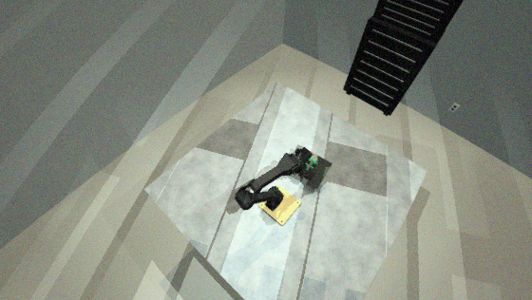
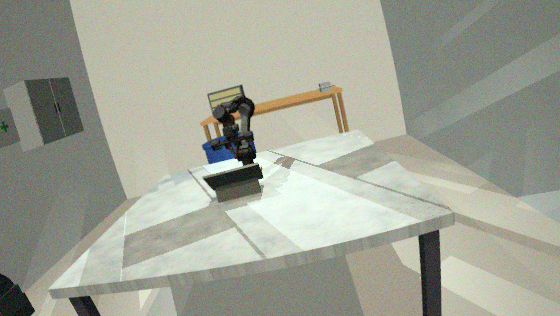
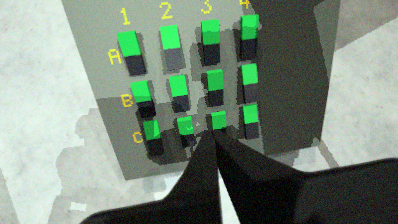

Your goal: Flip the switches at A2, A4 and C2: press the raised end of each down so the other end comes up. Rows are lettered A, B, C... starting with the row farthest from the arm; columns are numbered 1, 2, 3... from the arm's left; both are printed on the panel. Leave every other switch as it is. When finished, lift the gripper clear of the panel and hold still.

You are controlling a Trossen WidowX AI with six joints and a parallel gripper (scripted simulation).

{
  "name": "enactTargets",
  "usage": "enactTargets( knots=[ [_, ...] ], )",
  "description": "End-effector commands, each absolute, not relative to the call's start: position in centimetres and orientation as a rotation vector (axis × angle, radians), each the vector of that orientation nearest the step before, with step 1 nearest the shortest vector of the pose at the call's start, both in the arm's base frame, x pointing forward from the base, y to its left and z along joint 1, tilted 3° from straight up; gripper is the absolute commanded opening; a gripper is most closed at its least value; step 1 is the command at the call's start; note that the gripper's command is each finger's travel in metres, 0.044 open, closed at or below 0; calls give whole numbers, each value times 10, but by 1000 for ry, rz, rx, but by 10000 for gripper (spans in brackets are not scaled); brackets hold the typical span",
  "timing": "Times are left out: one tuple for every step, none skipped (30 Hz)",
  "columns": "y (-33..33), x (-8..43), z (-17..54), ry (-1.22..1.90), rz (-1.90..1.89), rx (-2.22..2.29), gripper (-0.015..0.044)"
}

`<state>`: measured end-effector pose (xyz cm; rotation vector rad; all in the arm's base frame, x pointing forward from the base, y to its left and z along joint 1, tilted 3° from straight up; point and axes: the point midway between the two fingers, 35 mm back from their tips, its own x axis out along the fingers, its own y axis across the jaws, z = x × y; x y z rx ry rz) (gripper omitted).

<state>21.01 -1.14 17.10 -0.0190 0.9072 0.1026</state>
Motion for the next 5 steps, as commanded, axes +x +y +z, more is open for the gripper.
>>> enactTargets(
  knots=[
    [-12, 214, 176, 901, 109, -22, 0],
    [-12, 214, 176, 901, 109, -22, 0],
    [-12, 214, 176, 901, 109, -22, 0],
    [-12, 214, 176, 901, 109, -22, 0],
    [-12, 214, 176, 901, 109, -22, 0]
  ],
)
